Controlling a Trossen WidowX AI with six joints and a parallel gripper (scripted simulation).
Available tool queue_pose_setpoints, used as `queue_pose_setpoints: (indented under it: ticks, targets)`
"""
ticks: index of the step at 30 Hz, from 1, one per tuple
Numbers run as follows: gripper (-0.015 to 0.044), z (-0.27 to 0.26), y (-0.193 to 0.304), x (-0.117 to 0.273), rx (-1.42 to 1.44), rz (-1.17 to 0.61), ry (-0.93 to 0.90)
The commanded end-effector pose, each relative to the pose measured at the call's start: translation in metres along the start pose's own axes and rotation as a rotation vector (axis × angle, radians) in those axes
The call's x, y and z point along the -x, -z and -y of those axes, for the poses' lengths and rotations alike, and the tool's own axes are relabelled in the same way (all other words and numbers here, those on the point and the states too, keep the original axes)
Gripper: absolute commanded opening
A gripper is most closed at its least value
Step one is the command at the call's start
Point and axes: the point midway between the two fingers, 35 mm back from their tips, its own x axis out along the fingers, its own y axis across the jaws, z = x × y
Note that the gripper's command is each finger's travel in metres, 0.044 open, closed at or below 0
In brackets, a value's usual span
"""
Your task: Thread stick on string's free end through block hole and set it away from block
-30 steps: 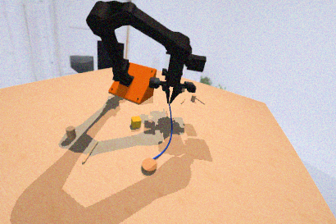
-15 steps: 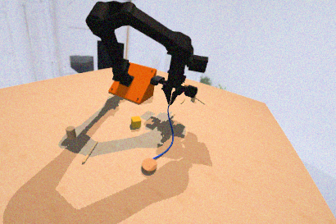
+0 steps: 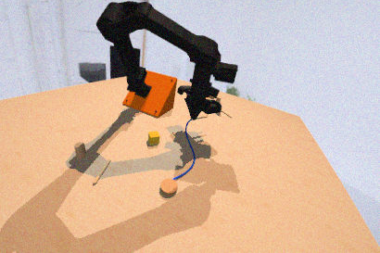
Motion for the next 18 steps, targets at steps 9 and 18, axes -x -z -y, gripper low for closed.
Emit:
queue_pose_setpoints:
  ticks: [9,18]
  targets:
    - [0.0,0.01,0.004,0.0,-0.442,-0.004,0.001]
    - [0.0,0.016,0.006,0.0,-0.777,-0.003,0.002]
